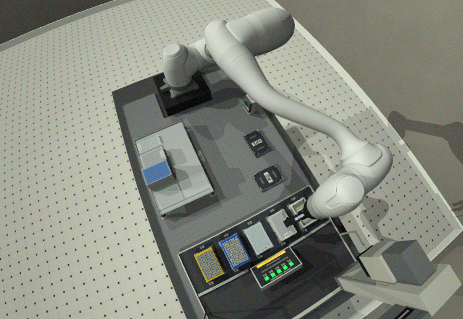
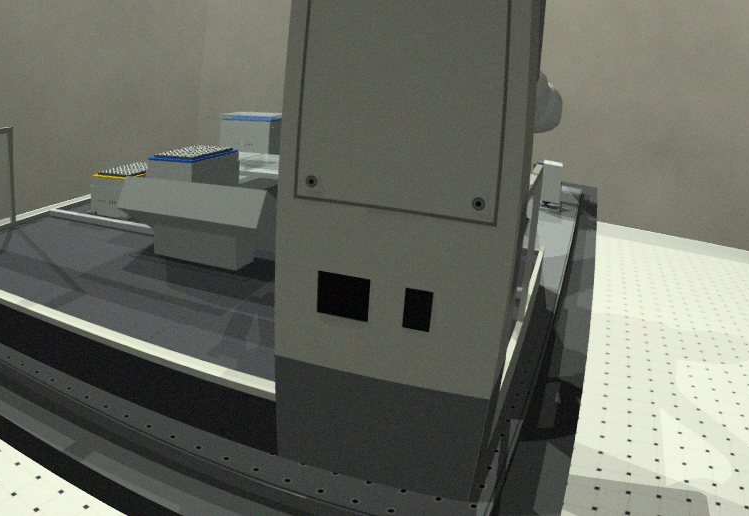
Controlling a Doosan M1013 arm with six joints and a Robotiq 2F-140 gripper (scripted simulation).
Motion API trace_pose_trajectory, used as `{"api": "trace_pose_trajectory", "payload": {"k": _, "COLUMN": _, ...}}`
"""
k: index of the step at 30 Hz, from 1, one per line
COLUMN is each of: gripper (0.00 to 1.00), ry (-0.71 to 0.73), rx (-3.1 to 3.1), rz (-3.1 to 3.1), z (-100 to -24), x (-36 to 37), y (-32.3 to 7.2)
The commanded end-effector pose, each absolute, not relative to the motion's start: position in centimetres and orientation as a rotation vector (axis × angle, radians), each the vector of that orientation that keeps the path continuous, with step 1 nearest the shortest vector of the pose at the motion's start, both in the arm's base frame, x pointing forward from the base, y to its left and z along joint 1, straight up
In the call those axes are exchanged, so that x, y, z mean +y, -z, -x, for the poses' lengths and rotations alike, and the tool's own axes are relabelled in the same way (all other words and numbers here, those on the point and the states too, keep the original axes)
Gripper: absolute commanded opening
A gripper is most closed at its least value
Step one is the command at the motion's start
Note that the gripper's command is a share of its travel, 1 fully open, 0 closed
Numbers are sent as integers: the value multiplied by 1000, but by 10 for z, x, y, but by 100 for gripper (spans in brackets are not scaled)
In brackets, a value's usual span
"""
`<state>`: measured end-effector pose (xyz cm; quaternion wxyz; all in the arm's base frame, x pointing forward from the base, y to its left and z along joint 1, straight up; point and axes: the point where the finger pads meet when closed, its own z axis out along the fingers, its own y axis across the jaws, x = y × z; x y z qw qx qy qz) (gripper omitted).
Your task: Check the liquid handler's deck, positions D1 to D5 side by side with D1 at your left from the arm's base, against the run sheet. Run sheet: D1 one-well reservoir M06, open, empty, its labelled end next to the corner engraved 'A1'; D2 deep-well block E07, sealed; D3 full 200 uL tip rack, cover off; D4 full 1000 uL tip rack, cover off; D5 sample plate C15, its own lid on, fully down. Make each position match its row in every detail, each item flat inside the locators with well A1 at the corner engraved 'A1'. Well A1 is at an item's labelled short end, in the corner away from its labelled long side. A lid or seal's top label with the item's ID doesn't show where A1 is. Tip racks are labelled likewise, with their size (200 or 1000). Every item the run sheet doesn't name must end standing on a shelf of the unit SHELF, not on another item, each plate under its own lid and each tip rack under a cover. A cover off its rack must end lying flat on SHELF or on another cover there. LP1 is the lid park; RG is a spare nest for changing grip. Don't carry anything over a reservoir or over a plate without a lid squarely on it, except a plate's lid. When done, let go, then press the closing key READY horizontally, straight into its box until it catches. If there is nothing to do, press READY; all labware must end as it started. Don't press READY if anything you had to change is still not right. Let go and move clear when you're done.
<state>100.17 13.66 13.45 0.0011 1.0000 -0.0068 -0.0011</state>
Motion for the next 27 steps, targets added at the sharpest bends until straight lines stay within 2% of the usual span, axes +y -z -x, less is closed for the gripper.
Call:
{"api": "trace_pose_trajectory", "payload": {"k": 1, "gripper": 79, "ry": 1, "rx": -21, "rz": -3140, "z": -1002, "x": 149, "y": -136}}
{"api": "trace_pose_trajectory", "payload": {"k": 16, "gripper": 79, "ry": 1, "rx": -21, "rz": -3140, "z": -1003, "x": 213, "y": -136}}
{"api": "trace_pose_trajectory", "payload": {"k": 27, "gripper": 79, "ry": 1, "rx": -21, "rz": -3140, "z": -1003, "x": 213, "y": -136}}
